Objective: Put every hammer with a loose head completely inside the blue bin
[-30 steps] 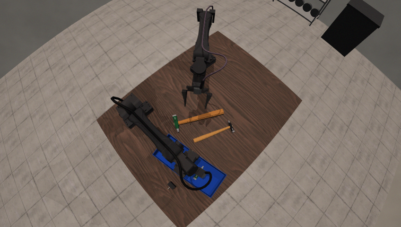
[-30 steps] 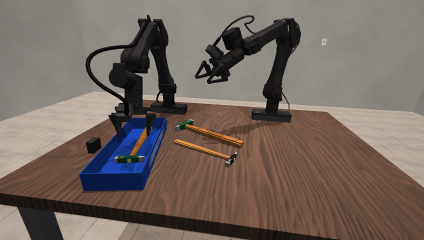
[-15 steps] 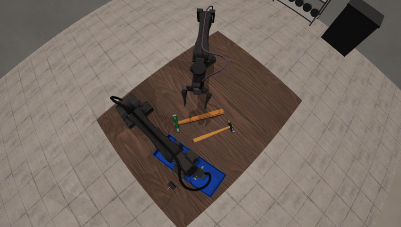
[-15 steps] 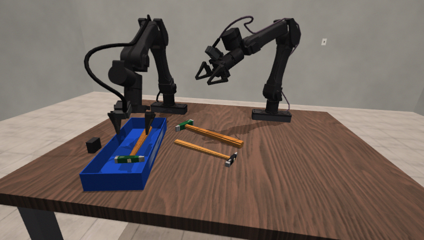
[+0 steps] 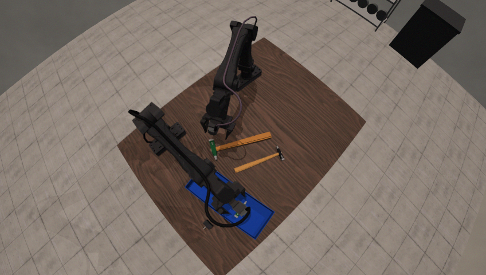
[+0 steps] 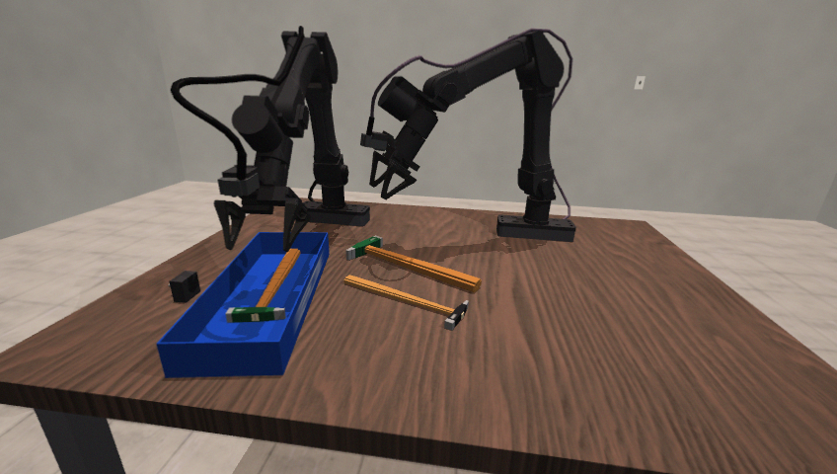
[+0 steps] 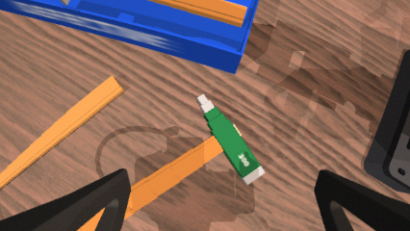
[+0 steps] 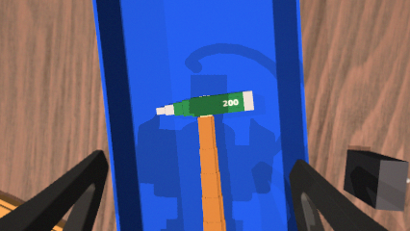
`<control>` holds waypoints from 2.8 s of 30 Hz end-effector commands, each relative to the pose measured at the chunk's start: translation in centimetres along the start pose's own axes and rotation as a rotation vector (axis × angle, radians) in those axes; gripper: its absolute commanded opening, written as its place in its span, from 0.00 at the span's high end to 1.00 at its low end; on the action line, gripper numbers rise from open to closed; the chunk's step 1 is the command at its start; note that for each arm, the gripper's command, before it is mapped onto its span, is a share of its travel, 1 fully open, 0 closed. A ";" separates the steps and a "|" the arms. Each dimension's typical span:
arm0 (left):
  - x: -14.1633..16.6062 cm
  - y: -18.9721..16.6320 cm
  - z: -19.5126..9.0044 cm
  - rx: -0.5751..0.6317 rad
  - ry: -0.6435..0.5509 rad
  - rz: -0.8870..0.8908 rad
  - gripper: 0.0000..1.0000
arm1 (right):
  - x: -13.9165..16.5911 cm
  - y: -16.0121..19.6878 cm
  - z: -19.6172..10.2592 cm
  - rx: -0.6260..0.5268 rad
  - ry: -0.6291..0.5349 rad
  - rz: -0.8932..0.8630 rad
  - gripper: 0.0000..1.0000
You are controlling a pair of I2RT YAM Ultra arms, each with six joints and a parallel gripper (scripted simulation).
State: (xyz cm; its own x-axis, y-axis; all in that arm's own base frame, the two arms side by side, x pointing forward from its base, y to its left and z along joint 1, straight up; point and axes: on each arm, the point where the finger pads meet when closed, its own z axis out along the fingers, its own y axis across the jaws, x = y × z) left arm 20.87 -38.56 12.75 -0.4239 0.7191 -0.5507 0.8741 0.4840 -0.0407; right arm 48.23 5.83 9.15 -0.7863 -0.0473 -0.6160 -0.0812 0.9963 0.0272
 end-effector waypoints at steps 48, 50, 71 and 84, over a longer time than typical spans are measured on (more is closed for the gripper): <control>5.7 21.4 -2.6 -0.249 0.144 -0.454 0.00 | -10.3 -3.2 -27.2 0.066 -0.808 -0.002 0.00; 6.1 23.5 -3.0 -0.274 0.142 -0.497 0.00 | -11.2 -3.5 -29.8 0.073 -0.875 -0.002 0.00; 6.8 28.0 -3.8 -0.321 0.128 -0.588 0.00 | -11.4 -4.0 -31.8 0.088 -0.917 0.011 0.00; 6.7 27.9 -3.8 -0.323 0.118 -0.581 0.00 | -11.4 -4.0 -31.8 0.088 -0.917 0.011 0.00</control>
State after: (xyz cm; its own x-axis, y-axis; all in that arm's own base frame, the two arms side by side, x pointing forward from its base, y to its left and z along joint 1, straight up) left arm 40.93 -18.16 10.28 -0.8506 0.3429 -0.3985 0.3896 0.9201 -0.0398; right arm 38.16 0.10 40.74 0.0044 0.0037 -1.0000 0.0025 1.0000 0.0037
